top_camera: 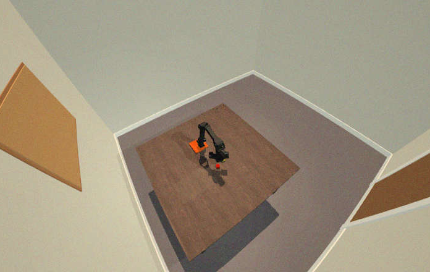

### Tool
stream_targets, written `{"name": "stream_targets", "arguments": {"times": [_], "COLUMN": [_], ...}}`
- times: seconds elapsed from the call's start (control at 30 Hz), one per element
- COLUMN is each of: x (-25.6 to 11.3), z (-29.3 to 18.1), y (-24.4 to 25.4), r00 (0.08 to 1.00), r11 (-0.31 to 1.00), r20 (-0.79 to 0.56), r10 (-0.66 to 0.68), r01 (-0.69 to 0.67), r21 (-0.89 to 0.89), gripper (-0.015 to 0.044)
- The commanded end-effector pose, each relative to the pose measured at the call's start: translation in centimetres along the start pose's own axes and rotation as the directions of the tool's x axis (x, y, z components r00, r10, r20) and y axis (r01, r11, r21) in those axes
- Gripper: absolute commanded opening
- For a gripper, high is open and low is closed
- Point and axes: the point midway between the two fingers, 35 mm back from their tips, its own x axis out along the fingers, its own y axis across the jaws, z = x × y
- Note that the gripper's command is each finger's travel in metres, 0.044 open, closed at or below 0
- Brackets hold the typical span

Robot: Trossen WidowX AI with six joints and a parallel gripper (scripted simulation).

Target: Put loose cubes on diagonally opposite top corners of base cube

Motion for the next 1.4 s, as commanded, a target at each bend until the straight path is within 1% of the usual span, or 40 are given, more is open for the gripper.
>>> {"name": "stream_targets", "arguments": {"times": [0.0,0.17,0.23,0.43,0.5,0.63,0.8,1.37], "x": [-0.5,-0.6,-0.1,4.5,5.5,5.7,7.1,9.3], "z": [1.7,1.8,1.8,1.8,1.7,1.7,1.7,1.7], "y": [-1.4,-1.5,-1.5,-1.5,-1.5,-1.5,-1.5,-1.5], "r00": [1.000,1.000,1.000,1.000,1.000,1.000,1.000,1.000], "r11": [0.994,0.994,0.994,0.994,0.994,0.994,0.994,0.994], "r20": [-0.009,-0.009,-0.009,-0.009,-0.009,-0.009,-0.009,-0.009], "r10": [-0.001,-0.001,-0.001,0.000,0.000,0.000,0.000,0.000], "r01": [0.000,0.000,0.000,-0.001,-0.001,-0.001,-0.001,-0.001], "r21": [-0.108,-0.113,-0.113,-0.113,-0.113,-0.113,-0.113,-0.113], "gripper": [0.0265,0.0265,0.0265,0.0265,0.0265,0.0265,0.0265,0.0265]}}
